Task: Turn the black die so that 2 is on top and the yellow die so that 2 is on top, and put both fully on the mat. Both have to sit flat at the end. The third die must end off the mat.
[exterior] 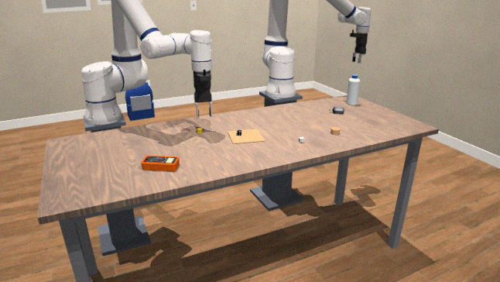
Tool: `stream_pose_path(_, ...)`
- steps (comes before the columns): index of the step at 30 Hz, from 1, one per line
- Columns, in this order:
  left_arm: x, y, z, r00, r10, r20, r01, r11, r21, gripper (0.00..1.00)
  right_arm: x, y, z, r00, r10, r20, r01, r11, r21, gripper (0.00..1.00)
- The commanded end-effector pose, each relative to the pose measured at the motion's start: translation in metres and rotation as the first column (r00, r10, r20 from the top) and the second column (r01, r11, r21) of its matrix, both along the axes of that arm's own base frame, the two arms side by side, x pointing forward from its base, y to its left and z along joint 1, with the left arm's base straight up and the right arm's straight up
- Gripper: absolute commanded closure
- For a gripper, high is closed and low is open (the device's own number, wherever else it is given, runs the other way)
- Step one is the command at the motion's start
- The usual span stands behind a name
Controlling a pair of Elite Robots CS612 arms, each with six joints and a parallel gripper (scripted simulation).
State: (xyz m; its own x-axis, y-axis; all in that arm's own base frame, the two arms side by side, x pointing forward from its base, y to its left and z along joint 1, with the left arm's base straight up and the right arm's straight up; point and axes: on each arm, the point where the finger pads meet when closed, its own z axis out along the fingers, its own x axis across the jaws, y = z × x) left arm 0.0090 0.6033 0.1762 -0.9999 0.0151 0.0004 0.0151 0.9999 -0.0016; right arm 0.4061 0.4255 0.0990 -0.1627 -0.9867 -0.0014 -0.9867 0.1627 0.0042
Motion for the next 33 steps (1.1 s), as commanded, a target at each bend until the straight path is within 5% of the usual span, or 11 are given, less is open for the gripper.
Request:
stream_pose_path(1,0.000,0.001,0.001,1.000,0.000,0.000,0.000,1.000,0.002,0.00,-0.004,-0.005,0.000,0.996,-0.091,0.004,0.091,0.996,-0.002,0.00)
stream_pose_path(13,0.000,0.001,0.001,1.000,0.000,0.000,0.000,1.000,0.002,0.00,-0.015,-0.017,-0.001,0.965,-0.263,0.004,0.263,0.965,-0.002,0.00)
stream_pose_path(29,0.000,0.001,0.001,1.000,0.000,0.000,0.000,1.000,0.002,0.00,-0.018,-0.019,-0.001,0.954,-0.301,0.004,0.301,0.954,-0.002,0.00)
stream_pose_path(30,0.000,0.001,0.001,1.000,0.000,0.000,0.000,1.000,0.002,0.00,-0.018,-0.019,-0.001,0.954,-0.301,0.004,0.301,0.954,-0.002,0.30)
stream_pose_path(33,0.000,0.001,0.001,1.000,0.000,0.000,0.000,1.000,0.002,0.00,-0.018,-0.019,-0.001,0.954,-0.301,0.004,0.301,0.954,-0.002,0.30)
